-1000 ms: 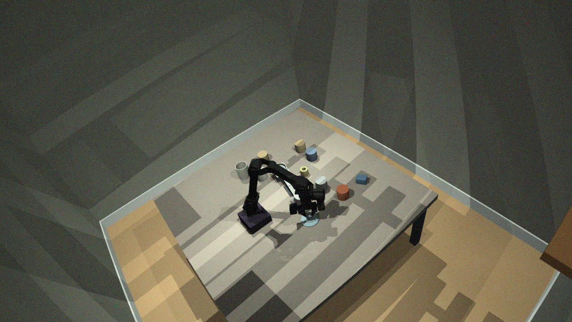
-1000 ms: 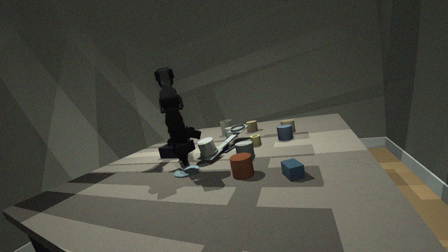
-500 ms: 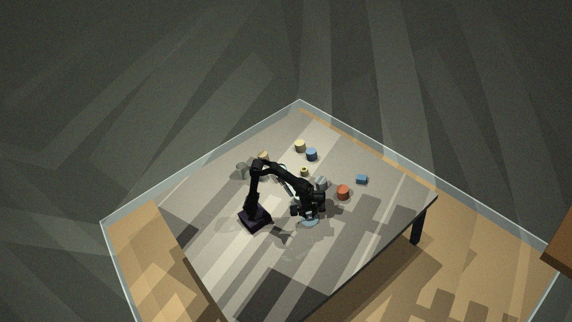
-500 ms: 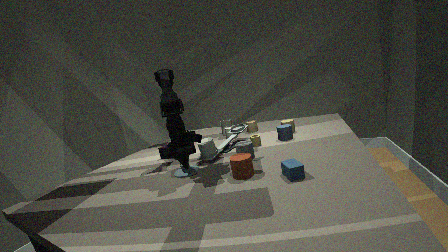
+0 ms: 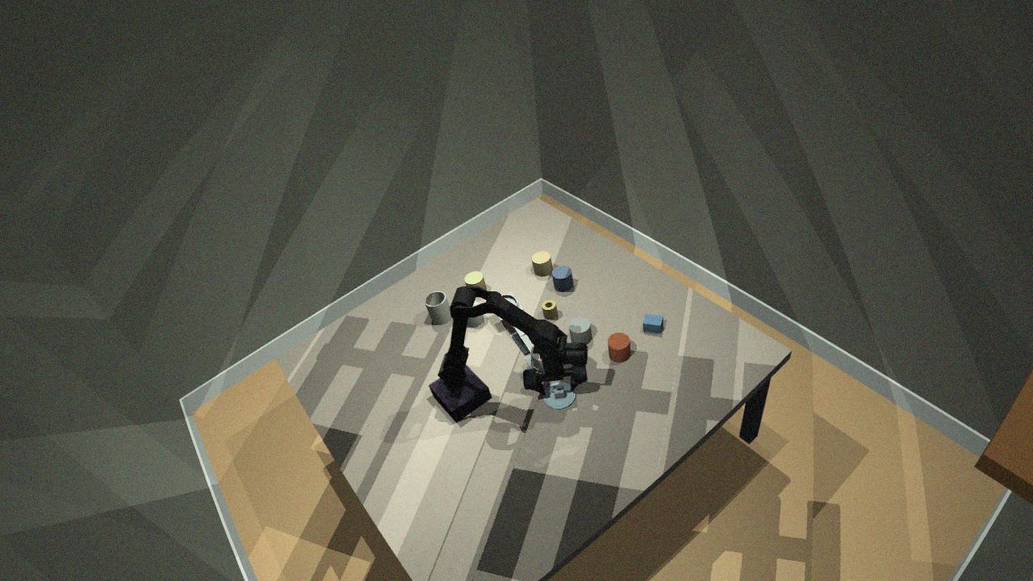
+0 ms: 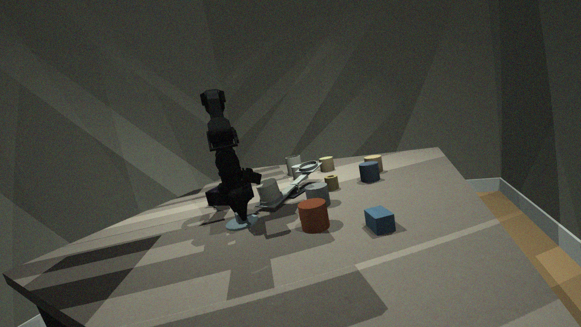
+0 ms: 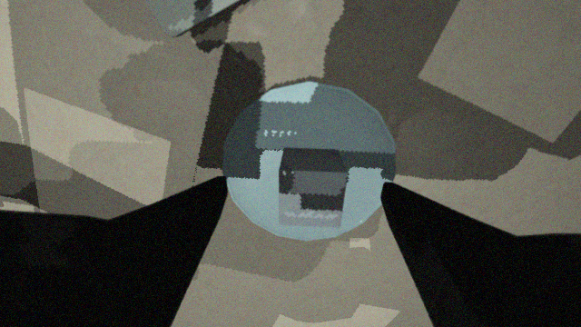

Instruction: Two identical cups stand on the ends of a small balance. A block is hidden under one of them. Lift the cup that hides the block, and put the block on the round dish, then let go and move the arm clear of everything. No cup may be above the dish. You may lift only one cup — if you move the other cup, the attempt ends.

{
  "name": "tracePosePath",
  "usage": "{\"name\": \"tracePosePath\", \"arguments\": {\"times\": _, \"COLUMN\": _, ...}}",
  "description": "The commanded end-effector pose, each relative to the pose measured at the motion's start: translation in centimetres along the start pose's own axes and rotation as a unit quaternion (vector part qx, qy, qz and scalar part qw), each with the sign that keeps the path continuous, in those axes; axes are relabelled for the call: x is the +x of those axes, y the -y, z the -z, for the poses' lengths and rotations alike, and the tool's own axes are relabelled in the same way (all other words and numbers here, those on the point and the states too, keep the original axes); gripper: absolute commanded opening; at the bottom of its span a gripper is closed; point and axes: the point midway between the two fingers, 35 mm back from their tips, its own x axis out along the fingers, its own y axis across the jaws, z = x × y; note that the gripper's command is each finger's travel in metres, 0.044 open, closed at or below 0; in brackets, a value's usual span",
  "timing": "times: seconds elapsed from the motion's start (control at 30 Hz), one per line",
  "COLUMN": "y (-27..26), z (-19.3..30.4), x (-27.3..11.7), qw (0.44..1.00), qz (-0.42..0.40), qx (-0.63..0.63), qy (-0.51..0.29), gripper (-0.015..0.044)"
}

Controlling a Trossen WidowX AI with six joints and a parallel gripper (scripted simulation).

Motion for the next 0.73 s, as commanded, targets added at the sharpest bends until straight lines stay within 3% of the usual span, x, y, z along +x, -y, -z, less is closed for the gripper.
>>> {"name": "tracePosePath", "arguments": {"times": 0.0, "y": 0.2, "z": 0.0, "x": -3.1, "qw": 1.0, "qz": 0.005, "qx": -0.001, "qy": 0.001, "gripper": 0.044}}
{"name": "tracePosePath", "arguments": {"times": 0.07, "y": 0.1, "z": 0.0, "x": -5.0, "qw": 1.0, "qz": 0.005, "qx": -0.002, "qy": 0.001, "gripper": 0.044}}
{"name": "tracePosePath", "arguments": {"times": 0.27, "y": 0.1, "z": 0.0, "x": -5.4, "qw": 1.0, "qz": 0.005, "qx": -0.002, "qy": 0.001, "gripper": 0.044}}
{"name": "tracePosePath", "arguments": {"times": 0.43, "y": -0.1, "z": 0.0, "x": -10.3, "qw": 1.0, "qz": 0.016, "qx": 0.0, "qy": -0.003, "gripper": 0.044}}
{"name": "tracePosePath", "arguments": {"times": 0.7, "y": -0.2, "z": 0.0, "x": -10.5, "qw": 1.0, "qz": 0.016, "qx": 0.0, "qy": -0.004, "gripper": 0.044}}
